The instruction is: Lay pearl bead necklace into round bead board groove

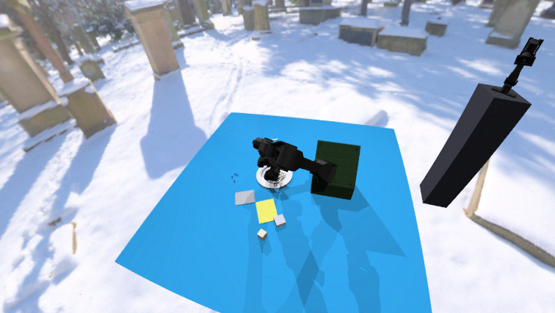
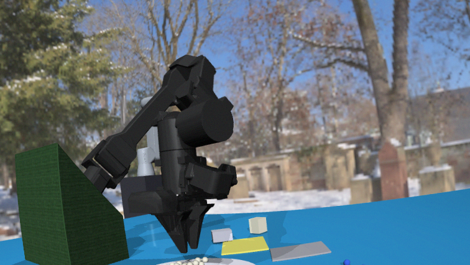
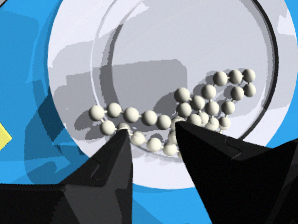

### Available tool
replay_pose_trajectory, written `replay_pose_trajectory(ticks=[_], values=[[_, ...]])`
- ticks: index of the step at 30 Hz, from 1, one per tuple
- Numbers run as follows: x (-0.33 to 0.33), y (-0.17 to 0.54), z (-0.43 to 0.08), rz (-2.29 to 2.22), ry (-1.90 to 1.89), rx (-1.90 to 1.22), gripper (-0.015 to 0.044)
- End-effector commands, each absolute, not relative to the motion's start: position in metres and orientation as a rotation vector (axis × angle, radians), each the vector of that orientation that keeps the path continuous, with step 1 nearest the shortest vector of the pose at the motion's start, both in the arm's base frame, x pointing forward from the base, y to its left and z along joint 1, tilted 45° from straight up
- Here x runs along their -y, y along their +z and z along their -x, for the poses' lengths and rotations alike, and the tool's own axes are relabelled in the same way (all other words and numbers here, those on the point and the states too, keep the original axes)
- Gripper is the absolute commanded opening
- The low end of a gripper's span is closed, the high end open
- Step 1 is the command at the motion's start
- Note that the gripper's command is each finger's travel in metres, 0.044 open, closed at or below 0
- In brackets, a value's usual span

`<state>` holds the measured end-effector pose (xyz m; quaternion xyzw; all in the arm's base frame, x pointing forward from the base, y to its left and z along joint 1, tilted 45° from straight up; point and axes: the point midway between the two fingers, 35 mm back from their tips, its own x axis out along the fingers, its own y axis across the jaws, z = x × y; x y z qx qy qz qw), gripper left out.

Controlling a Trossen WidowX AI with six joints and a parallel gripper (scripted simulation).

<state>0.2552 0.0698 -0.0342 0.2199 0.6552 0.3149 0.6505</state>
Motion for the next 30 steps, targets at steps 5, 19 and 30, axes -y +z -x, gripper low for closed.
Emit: replay_pose_trajectory(ticks=[5,19,30], values=[[-0.0832,-0.0028,-0.2588,0.275,1.344,-0.933,0.0120],[-0.0832,-0.0028,-0.2588,0.275,1.344,-0.933,0.0120],[-0.0876,-0.0073,-0.2585,0.275,1.344,-0.933,0.0120]])
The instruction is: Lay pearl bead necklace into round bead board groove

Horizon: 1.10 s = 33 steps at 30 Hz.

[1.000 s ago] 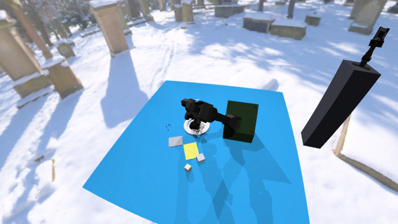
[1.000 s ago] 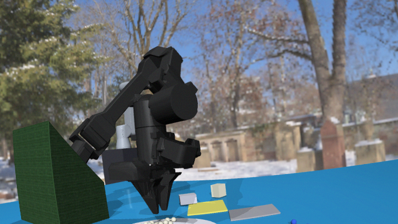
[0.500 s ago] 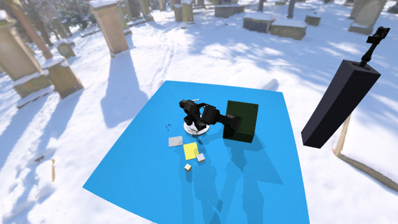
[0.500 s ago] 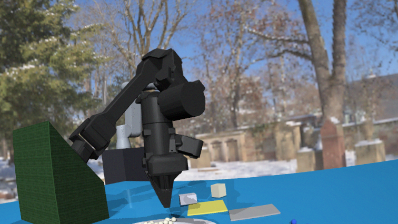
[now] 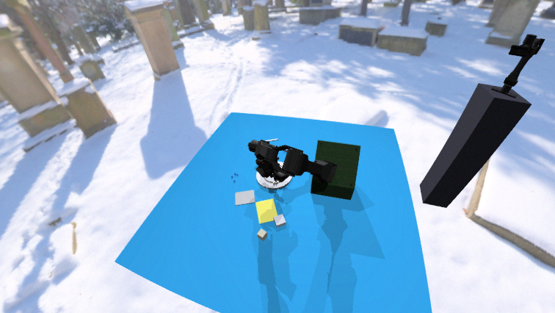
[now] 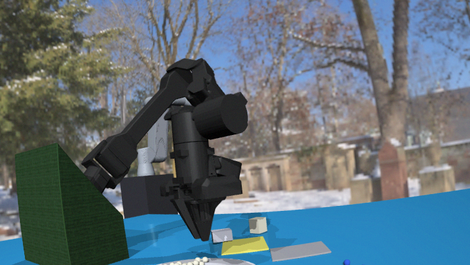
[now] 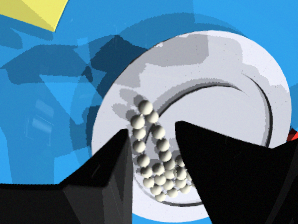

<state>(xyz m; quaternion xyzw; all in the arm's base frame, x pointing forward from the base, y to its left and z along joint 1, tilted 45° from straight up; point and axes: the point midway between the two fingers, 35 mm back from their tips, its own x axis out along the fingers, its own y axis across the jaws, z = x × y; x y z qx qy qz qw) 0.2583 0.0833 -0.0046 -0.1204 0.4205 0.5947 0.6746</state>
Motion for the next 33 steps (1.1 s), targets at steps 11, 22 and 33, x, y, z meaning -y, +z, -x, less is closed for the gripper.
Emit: replay_pose_trajectory(ticks=[11,22,33], values=[[-0.093,-0.012,-0.261,0.286,1.341,-0.929,0.0120],[-0.105,-0.025,-0.258,0.278,1.344,-0.931,0.0120],[-0.112,-0.031,-0.256,0.273,1.345,-0.932,0.0120]])
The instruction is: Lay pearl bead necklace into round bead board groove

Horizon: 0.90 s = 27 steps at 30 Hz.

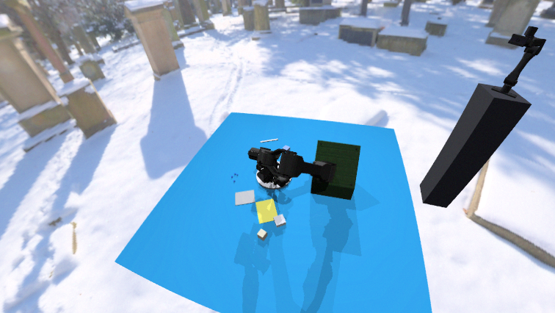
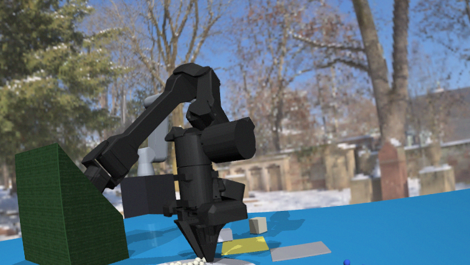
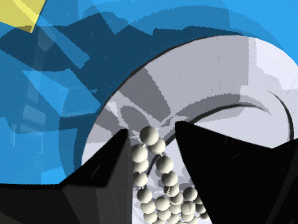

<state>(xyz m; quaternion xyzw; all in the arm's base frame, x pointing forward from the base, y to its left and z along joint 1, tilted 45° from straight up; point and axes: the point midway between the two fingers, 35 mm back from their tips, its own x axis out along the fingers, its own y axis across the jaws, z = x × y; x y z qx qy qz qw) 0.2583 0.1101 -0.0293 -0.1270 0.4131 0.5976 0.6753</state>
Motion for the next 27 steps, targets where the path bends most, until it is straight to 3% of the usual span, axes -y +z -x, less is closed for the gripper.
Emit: replay_pose_trajectory(ticks=[1,6,27], values=[[-0.1117,-0.0309,-0.2561,0.273,1.345,-0.932,0.0120],[-0.1102,-0.0297,-0.2580,0.285,1.344,-0.930,0.0000],[-0.1102,-0.0297,-0.2580,0.285,1.344,-0.930,0.0000]])
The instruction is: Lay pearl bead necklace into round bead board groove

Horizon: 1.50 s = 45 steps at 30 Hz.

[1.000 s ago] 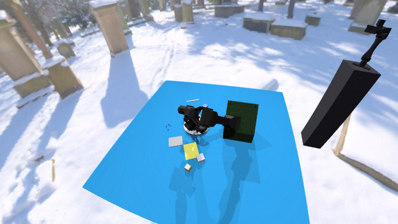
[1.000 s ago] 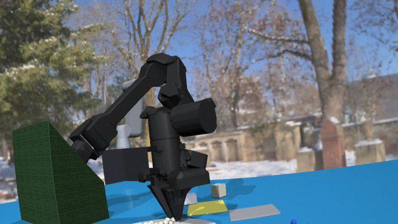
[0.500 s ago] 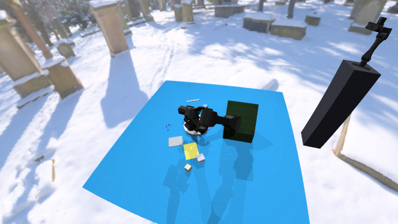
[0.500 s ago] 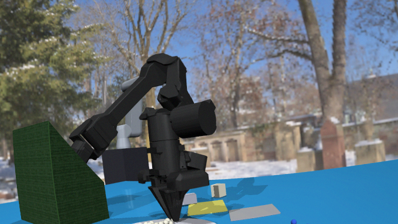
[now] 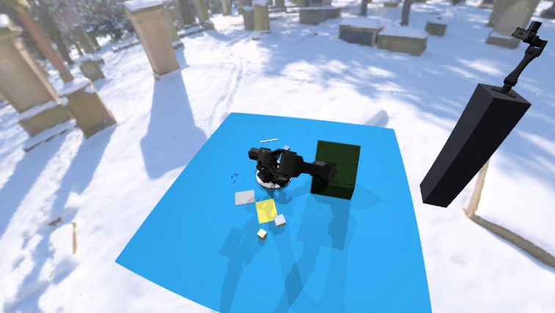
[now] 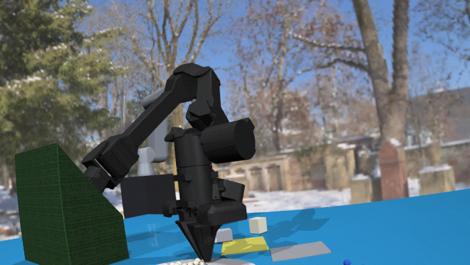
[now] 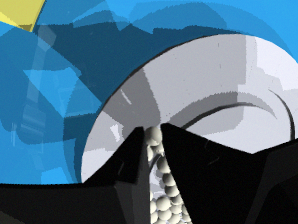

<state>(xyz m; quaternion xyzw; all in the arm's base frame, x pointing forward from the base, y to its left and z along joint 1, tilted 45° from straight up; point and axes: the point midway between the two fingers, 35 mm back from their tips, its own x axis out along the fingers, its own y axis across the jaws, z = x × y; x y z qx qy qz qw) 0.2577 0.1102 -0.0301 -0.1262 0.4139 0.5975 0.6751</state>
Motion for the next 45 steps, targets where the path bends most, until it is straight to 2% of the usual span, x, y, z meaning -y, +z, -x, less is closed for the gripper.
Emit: replay_pose_trajectory(ticks=[1,43,45], values=[[-0.110,-0.030,-0.258,0.285,1.344,-0.930,0.0000],[-0.107,-0.036,-0.264,0.274,1.345,-0.932,0.0000],[-0.106,-0.033,-0.265,0.278,1.343,-0.925,0.0053]])
